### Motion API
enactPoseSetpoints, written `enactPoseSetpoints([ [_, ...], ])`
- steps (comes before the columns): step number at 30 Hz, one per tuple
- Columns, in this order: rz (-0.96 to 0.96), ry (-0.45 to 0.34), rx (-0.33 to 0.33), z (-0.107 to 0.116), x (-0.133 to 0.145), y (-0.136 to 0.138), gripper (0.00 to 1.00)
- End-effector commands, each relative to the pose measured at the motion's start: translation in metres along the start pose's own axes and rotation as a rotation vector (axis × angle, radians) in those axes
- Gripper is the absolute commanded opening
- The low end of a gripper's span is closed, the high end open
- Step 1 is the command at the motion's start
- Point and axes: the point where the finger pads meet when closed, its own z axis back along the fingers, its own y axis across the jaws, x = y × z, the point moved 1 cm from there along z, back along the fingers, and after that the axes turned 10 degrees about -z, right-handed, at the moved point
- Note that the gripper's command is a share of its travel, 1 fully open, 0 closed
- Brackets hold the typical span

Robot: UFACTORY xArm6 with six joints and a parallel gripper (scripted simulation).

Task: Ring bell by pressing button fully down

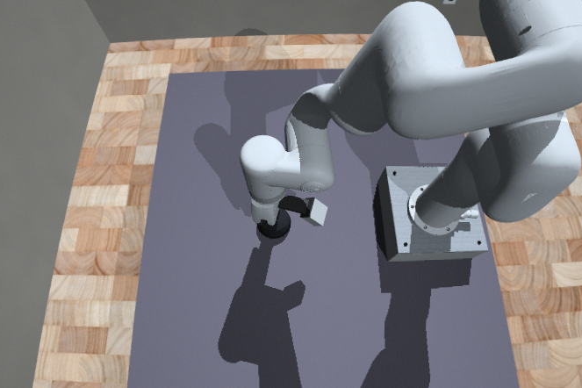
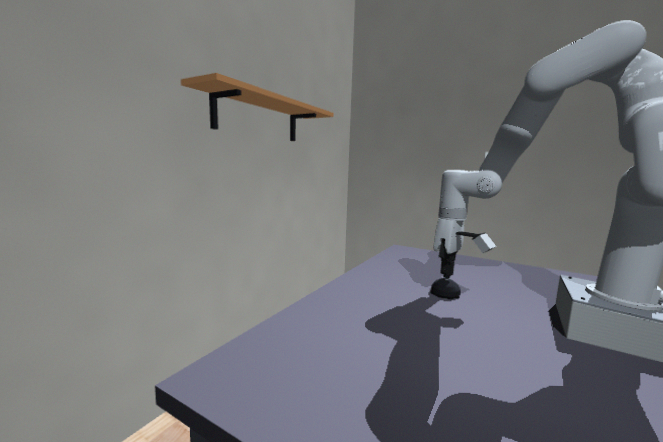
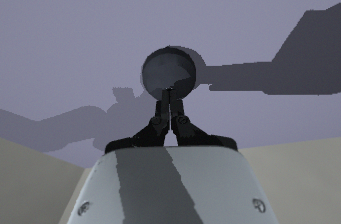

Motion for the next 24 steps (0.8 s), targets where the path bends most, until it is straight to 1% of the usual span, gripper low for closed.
enactPoseSetpoints([
  [1, 0.0, 0.001, 0.0, 0.0, 0.0, 0.0, 0.0],
  [7, 0.0, 0.001, 0.0, 0.006, 0.0, 0.0, 0.0],
  [13, 0.0, 0.001, 0.0, 0.018, 0.0, 0.0, 0.0],
  [15, 0.0, 0.001, 0.0, 0.018, 0.0, 0.0, 0.0],
  [24, 0.0, 0.001, 0.0, 0.044, 0.0, 0.0, 0.0],
])
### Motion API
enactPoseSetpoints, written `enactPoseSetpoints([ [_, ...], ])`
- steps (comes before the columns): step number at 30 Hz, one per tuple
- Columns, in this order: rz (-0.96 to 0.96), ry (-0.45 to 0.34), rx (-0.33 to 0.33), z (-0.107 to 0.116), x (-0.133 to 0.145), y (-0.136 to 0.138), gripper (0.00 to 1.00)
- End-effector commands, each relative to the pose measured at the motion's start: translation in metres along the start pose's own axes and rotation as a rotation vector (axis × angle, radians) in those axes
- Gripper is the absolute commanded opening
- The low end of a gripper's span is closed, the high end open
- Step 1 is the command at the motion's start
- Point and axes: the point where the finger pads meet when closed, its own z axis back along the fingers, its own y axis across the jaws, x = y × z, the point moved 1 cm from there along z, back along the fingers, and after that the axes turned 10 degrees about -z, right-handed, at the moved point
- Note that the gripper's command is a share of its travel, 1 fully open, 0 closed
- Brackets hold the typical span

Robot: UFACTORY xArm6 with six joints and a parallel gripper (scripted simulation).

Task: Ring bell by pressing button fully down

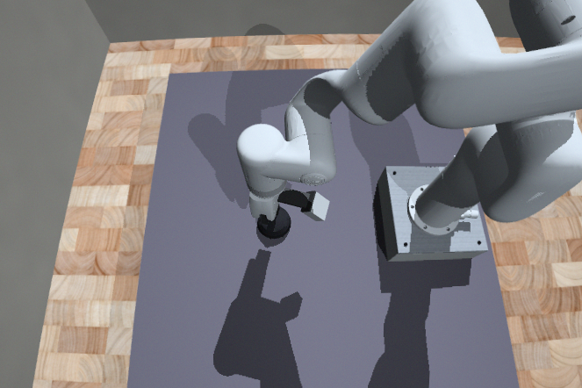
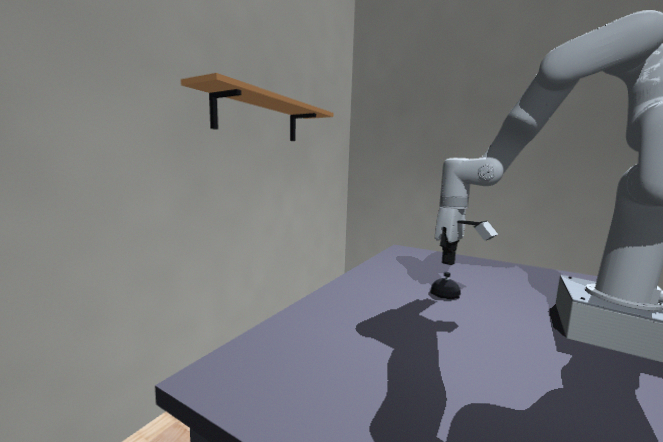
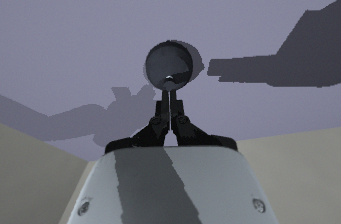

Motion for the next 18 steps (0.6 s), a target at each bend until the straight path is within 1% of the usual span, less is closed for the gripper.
enactPoseSetpoints([
  [1, 0.0, -0.003, 0.001, 0.014, 0.001, 0.0, 0.0],
  [6, 0.0, -0.003, 0.001, 0.026, 0.001, 0.0, 0.0],
  [18, 0.0, -0.003, 0.001, 0.036, 0.001, 0.0, 0.0],
])
